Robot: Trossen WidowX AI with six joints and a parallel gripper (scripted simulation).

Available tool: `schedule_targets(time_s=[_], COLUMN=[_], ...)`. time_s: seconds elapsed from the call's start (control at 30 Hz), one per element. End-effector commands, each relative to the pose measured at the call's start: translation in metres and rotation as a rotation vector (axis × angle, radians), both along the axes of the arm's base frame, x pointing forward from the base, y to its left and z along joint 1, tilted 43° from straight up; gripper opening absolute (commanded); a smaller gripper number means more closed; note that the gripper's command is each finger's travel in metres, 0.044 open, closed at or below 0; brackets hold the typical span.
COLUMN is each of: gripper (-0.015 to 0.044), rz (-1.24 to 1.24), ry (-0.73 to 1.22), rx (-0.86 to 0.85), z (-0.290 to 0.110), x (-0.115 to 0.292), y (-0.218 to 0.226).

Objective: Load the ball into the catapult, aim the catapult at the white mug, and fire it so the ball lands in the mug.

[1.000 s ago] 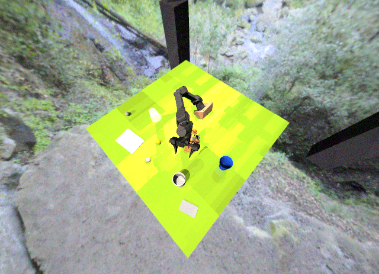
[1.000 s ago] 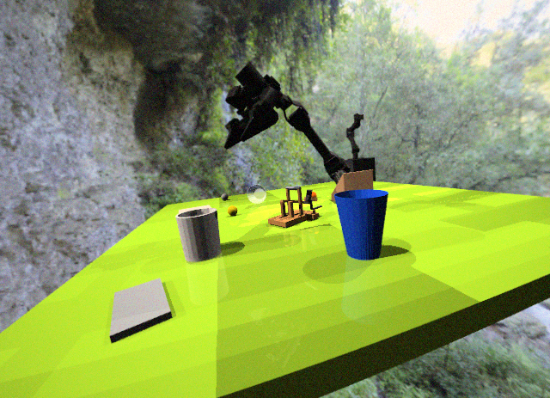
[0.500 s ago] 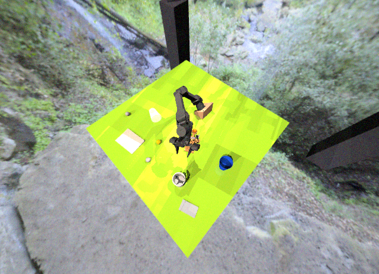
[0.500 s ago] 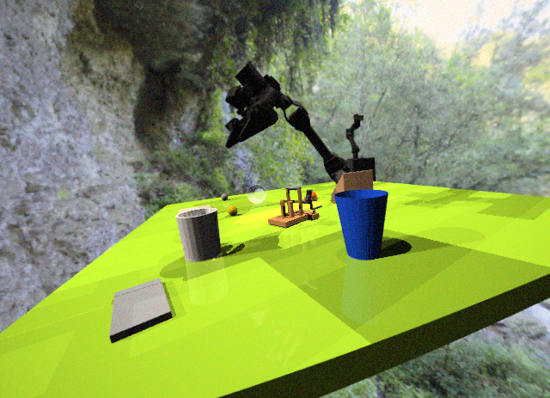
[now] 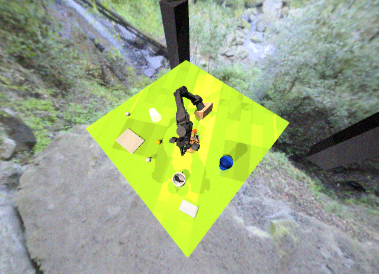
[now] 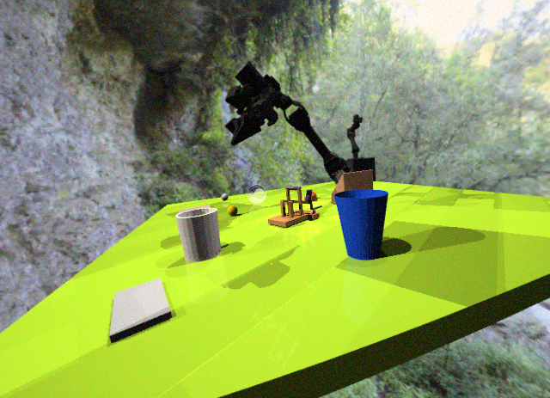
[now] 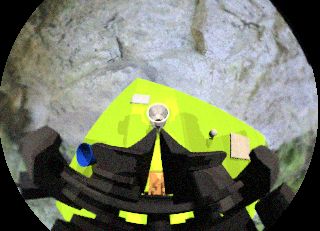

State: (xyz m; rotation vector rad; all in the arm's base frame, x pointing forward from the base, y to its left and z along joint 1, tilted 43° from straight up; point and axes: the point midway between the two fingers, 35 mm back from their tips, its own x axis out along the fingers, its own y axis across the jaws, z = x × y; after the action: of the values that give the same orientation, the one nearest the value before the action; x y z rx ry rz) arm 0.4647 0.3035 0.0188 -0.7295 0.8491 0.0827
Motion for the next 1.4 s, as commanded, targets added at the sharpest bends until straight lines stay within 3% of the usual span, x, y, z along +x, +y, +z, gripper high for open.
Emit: schedule_targets(time_s=[0.0, 0.27, 0.83, 1.37], gripper=[0.0000, 0.0000, 0.0000, 0.0000], rz=[-0.001, 0.020, 0.279, 0.529], ry=[-0.002, 0.022, 0.292, 0.535], rx=[-0.006, -0.043, -0.472, -0.863], z=[0.000, -0.006, -0.057, -0.081], x=[0.001, -0.006, -0.086, -0.153], y=[-0.001, -0.001, -0.013, -0.038])
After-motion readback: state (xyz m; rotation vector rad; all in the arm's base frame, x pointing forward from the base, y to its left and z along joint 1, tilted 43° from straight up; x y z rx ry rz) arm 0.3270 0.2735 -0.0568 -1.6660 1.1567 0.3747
